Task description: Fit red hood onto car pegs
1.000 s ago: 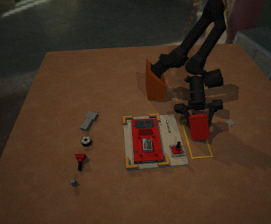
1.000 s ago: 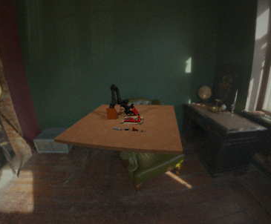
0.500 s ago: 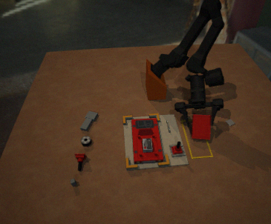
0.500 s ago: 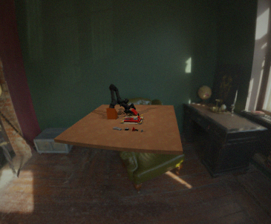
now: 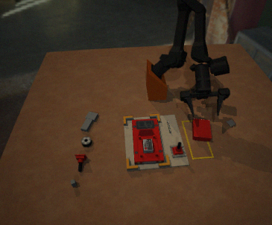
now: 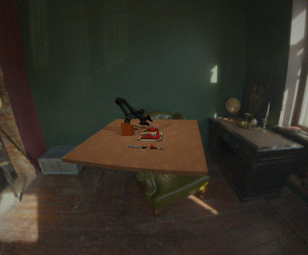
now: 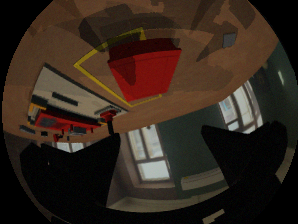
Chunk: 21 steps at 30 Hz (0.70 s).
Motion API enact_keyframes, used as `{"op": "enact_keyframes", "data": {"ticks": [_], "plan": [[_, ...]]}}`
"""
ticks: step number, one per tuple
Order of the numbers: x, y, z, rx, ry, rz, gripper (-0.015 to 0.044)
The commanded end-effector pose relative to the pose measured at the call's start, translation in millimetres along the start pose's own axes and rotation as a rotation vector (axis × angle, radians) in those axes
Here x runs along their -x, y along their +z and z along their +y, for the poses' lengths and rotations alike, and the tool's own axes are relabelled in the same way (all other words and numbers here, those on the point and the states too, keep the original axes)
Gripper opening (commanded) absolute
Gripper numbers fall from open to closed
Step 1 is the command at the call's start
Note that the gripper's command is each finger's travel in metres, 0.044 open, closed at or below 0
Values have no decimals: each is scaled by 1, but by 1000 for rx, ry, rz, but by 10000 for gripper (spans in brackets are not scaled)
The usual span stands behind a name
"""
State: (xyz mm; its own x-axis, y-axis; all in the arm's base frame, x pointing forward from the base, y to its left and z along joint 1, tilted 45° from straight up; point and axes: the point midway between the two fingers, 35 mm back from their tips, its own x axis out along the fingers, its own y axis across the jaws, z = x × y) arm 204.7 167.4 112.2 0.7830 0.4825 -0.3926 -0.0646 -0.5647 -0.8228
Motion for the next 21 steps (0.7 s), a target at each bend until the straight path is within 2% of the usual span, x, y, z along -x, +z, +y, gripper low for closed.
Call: {"op": "enact_keyframes", "data": {"ticks": [1, 11, 12, 21], "plan": [[16, -6, -2, 54, 1, 5, 440], [55, -14, 4, 167, 2, 3, 440], [41, -10, 1, 124, 1, -1, 440], [41, -10, 1, 124, 1, -1, 440]]}}
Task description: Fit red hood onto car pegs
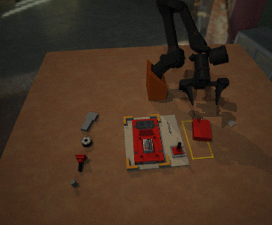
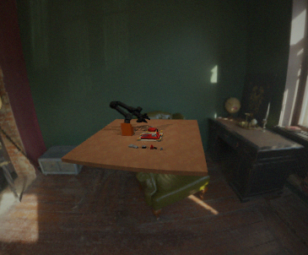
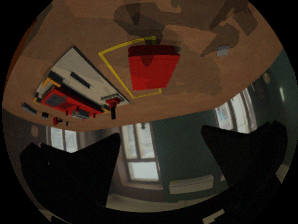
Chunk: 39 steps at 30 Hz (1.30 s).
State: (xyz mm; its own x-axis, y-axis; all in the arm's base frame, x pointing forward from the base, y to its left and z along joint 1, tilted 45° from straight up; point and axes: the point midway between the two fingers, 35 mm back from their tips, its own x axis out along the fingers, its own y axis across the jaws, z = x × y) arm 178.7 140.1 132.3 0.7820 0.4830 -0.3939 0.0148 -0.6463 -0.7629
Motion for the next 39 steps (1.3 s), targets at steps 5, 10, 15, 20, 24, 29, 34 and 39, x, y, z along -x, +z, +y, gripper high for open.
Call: {"op": "enact_keyframes", "data": {"ticks": [5, 10, 15, 20, 24, 29, 34, 39], "plan": [[0, 0, 0, -5, 0, 0, 361], [-1, 1, 0, -45, 14, -18, 335], [-8, 6, -1, -352, 138, -129, 440], [-15, 9, -1, -704, 299, -205, 440], [-22, 10, -1, -1002, 448, -235, 440], [-31, 10, -2, -1394, 657, -233, 440], [-40, 8, -2, -1814, 899, -179, 440], [-51, 3, -4, -2235, 1164, -65, 440]]}}
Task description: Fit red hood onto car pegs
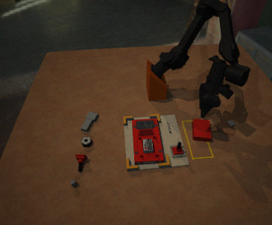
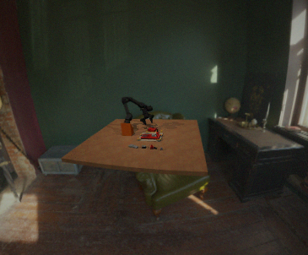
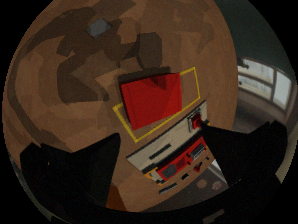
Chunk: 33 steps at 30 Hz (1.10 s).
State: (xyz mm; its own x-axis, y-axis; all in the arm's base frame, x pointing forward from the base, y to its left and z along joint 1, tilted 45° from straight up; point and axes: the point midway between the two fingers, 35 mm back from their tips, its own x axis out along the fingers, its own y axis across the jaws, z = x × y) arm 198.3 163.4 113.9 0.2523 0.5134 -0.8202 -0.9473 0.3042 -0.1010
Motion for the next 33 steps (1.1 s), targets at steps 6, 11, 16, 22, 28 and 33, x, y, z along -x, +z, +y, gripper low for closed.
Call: {"op": "enact_keyframes", "data": {"ticks": [6, 11, 16, 22, 28, 33], "plan": [[-11, 13, -35, -1344, 422, 173, 440], [-13, 14, -40, -1408, 441, 187, 440], [-13, 14, -40, -1408, 441, 187, 440], [-13, 14, -40, -1408, 441, 187, 440], [-13, 14, -40, -1408, 441, 187, 440], [-14, 14, -39, -1408, 441, 187, 440]]}}
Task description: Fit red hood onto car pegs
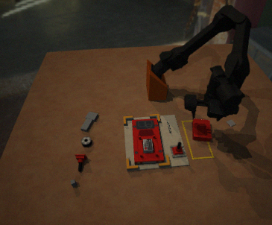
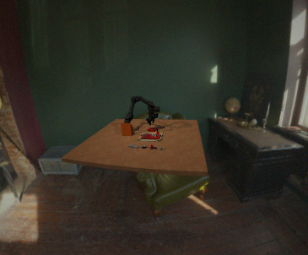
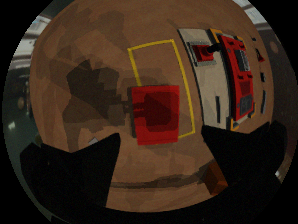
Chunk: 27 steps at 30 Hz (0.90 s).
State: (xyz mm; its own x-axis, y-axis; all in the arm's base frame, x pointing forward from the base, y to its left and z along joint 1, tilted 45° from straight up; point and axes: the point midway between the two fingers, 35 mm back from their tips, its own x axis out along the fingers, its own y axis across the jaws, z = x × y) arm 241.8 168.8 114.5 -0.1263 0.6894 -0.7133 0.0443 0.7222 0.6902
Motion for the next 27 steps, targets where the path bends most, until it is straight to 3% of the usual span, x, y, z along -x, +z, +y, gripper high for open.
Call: {"op": "enact_keyframes", "data": {"ticks": [1, 27], "plan": [[-2, 0, 1, -9, 6, 3, 440], [-19, 0, 1, -8, 5, 3, 440]]}}
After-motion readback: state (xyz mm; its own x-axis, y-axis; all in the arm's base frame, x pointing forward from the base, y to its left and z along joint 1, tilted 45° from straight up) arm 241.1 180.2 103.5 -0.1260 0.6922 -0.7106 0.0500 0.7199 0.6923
